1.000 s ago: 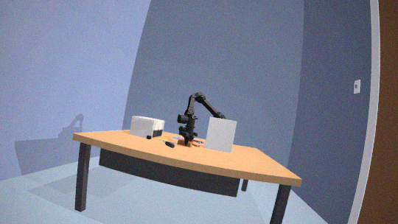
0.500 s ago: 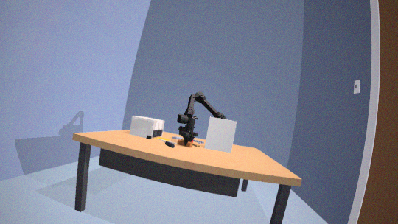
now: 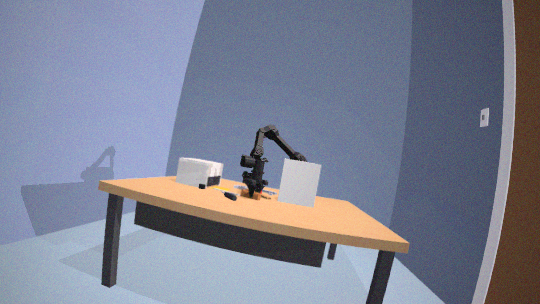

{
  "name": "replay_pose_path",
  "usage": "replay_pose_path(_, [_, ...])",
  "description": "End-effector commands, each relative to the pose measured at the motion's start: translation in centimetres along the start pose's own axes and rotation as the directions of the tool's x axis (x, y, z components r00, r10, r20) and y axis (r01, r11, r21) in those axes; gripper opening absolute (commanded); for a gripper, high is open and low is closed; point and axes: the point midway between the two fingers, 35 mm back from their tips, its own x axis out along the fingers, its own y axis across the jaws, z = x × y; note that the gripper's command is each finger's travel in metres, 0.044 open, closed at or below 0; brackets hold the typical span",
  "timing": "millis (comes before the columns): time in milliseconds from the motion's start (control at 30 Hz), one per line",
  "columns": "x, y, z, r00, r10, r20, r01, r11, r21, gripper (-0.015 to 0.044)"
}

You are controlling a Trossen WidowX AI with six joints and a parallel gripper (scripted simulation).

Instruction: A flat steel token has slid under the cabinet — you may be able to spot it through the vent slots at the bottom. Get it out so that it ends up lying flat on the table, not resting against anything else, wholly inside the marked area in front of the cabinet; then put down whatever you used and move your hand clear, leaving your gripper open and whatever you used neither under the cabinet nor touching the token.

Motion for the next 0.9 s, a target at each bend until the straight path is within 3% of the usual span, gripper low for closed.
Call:
replay_pose_path(0, [0.3, -0.14, -0.2, 1.0, -0.002, 0.0, 0.002, 1.0, -0.006, 0.027])
replay_pose_path(33, [0.36, -0.16, -0.24, 1.0, -0.002, 0.0, 0.002, 1.0, -0.007, 0.027])
replay_pose_path(167, [0.08, 0.02, -0.03, 1.0, 0.001, 0.0, -0.001, 1.0, 0.0, 0.0165])
replay_pose_path(467, [0.08, 0.02, -0.03, 1.0, 0.001, 0.0, -0.001, 1.0, 0.0, 0.0105])
replay_pose_path(600, [0.08, 0.02, -0.03, 1.0, 0.001, 0.0, -0.001, 1.0, 0.0, 0.0])
replay_pose_path(867, [0.07, 0.06, 0.75, 1.0, 0.0, 0.0, 0.0, 1.0, -0.004, 0.0])
